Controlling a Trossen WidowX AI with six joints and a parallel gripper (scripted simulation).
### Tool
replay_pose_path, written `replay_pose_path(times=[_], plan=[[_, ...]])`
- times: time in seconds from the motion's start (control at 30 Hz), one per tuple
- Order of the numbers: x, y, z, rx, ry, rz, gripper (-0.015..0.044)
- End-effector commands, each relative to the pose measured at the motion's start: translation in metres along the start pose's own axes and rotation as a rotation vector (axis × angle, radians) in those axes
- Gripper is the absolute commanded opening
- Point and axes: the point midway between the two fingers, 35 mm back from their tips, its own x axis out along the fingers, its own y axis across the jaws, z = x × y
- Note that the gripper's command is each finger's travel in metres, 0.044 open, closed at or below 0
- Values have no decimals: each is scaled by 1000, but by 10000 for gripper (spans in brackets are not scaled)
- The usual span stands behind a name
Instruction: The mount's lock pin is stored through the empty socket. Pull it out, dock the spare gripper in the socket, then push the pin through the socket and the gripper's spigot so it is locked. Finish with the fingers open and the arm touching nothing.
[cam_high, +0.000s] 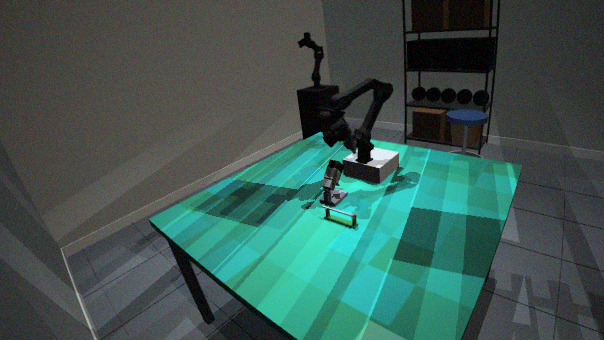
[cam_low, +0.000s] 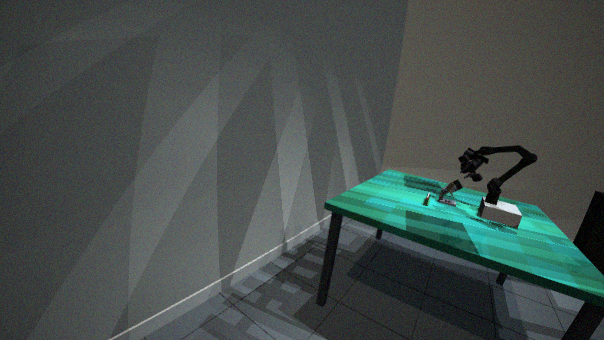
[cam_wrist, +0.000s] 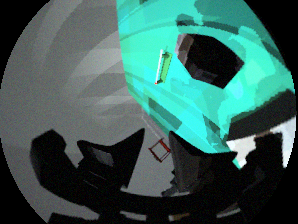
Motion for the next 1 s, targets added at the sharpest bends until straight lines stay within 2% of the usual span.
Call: replay_pose_path(times=[0.0, 0.2, 0.37, 0.53, 0.7, 0.83, 0.97], plan=[[18, 8, -31, 14, 11, 34, 180], [20, 12, -30, -40, -2, 14, 180], [30, 35, -10, -466, -67, -186, 180], [48, 55, 12, -934, -38, -437, 180], [74, 71, 34, -1414, 109, -707, 180], [101, 81, 49, -1774, 311, -908, 180], [127, 89, 58, -2018, 507, -1038, 180]])
